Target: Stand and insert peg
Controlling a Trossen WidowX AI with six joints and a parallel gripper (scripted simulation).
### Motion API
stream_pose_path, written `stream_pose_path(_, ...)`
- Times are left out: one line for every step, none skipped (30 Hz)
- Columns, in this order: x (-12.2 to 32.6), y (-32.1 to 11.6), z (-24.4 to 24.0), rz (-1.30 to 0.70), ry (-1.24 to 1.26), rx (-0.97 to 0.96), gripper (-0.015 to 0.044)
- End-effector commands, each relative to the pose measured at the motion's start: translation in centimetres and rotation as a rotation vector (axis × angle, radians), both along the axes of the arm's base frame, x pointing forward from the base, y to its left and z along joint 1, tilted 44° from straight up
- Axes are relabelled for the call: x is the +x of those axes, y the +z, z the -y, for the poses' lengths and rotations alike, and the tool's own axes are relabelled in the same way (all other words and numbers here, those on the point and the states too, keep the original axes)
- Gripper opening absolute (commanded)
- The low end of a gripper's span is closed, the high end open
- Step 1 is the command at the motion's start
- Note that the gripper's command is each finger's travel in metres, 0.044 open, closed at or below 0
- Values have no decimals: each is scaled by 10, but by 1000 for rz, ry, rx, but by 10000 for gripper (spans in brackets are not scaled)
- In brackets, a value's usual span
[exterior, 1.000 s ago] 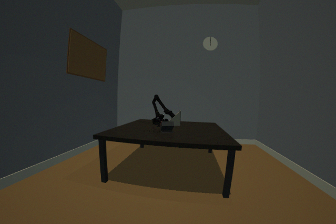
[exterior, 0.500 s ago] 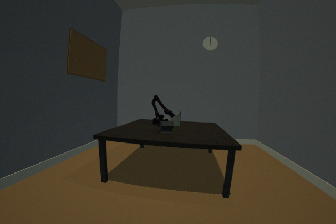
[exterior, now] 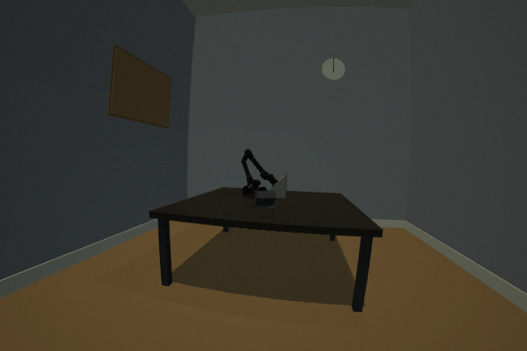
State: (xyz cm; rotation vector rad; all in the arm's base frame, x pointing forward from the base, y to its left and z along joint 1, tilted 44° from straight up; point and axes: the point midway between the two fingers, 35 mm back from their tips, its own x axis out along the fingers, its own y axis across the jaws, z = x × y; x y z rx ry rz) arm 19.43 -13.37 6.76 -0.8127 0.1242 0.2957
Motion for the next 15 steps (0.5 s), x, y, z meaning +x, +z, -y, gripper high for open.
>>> stream_pose_path(0,0,0,-1,0,-1,130)
stream_pose_path(0,0,0,-1,0,-1,130)
stream_pose_path(0,0,0,-1,0,-1,130)
stream_pose_path(0,0,0,-1,0,-1,130)
stream_pose_path(0,0,0,-1,0,-1,130)
stream_pose_path(0,0,0,-1,0,-1,130)
stream_pose_path(0,0,0,-1,0,-1,130)
stream_pose_path(0,0,0,-1,0,-1,130)
stream_pose_path(0,0,0,-1,0,-1,130)
stream_pose_path(0,0,0,-1,0,-1,130)
stream_pose_path(0,0,0,-1,0,-1,156)
stream_pose_path(0,0,0,-1,0,-1,183)
stream_pose_path(0,0,0,-1,0,-1,209)
stream_pose_path(0,0,0,-1,0,-1,235)
stream_pose_path(0,0,0,-1,0,-1,261)
